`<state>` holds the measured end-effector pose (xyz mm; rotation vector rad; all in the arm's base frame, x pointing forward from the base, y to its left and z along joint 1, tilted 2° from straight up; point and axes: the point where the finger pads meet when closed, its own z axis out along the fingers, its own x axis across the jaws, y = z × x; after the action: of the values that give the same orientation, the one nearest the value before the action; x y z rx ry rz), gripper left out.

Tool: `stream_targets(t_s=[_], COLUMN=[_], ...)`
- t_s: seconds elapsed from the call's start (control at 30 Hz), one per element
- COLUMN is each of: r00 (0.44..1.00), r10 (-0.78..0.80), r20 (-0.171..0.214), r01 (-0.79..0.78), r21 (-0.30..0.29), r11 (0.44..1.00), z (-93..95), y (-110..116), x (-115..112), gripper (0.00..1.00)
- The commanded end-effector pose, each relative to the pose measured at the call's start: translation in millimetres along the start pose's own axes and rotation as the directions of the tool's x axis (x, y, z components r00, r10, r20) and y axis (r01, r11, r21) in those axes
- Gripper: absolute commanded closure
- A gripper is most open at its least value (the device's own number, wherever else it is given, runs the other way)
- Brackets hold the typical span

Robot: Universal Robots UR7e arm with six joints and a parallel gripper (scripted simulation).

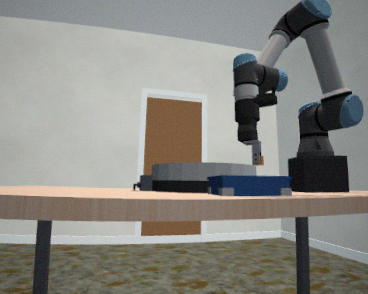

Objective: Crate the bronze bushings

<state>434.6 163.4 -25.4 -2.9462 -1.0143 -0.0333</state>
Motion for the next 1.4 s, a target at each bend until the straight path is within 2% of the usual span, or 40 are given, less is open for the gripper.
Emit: stream_targets(t_s=[0.0,0.2,0.37,0.77,0.93,1.37], r00=[1.000,1.000,1.000,1.000,1.000,1.000], r10=[0.000,0.000,0.002,0.002,0.002,0.002], r20=[-0.003,-0.003,-0.002,-0.002,-0.001,-0.001], r01=[0.000,0.000,-0.002,-0.002,-0.002,-0.002], r21=[-0.002,-0.002,-0.002,-0.002,-0.002,-0.001], r11=[1.000,1.000,1.000,1.000,1.000,1.000], z=[3.1,3.1,26.0,26.0,34.5,36.2], y=[0.7,0.7,0.3,0.3,0.3,0.3], x=[1.3,1.3,2.4,2.4,2.4,2.4], gripper=[1.00,1.00,1.00,1.00,1.00,1.00])
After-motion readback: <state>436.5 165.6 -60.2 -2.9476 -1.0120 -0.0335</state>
